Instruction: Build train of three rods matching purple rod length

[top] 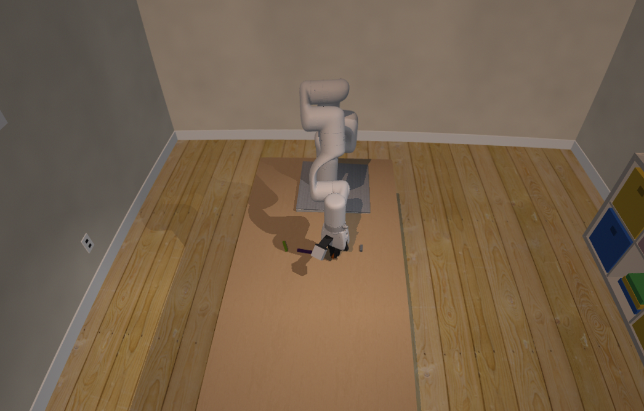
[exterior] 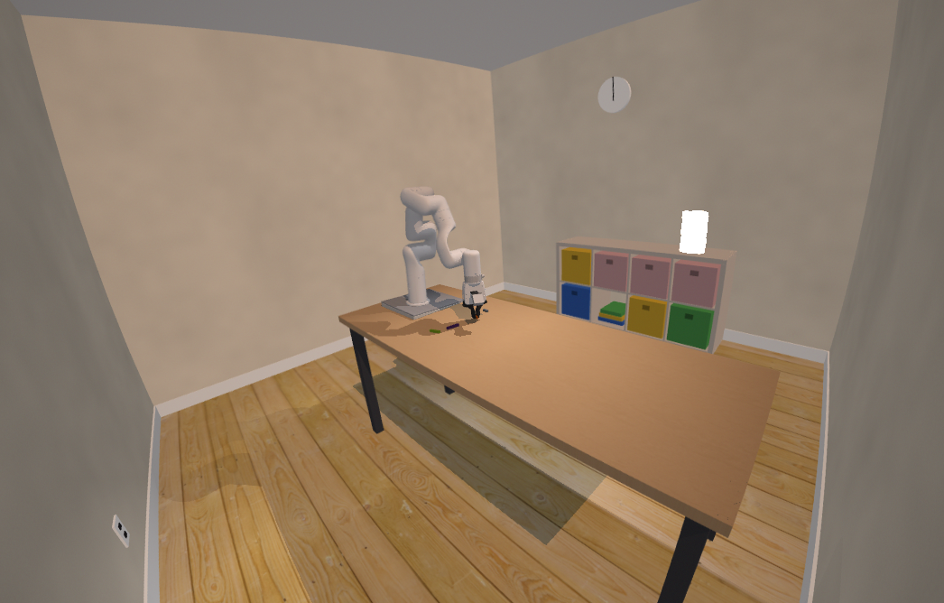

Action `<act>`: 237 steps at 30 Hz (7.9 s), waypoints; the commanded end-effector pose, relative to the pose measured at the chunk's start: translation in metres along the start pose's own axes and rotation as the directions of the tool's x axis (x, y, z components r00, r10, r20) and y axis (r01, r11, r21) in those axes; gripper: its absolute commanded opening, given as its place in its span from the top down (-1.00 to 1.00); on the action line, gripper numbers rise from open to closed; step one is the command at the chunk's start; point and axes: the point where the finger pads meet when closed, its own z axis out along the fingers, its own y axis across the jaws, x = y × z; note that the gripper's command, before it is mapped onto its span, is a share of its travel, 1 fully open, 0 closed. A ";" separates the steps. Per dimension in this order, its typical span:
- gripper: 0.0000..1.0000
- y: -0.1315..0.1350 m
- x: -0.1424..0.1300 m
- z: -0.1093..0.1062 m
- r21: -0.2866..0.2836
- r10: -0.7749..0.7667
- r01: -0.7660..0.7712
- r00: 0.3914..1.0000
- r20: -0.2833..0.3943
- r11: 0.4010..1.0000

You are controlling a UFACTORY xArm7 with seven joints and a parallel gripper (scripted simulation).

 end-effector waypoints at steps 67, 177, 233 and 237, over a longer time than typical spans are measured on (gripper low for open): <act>0.92 0.000 0.003 0.011 0.002 0.000 0.000 1.000 -0.003 1.000; -1.00 0.000 0.002 -0.079 0.002 0.000 0.000 1.000 -0.003 1.000; -1.00 0.001 0.002 -0.166 0.002 0.000 0.000 1.000 -0.003 1.000; -1.00 0.001 0.002 -0.166 0.002 0.000 0.000 1.000 -0.003 1.000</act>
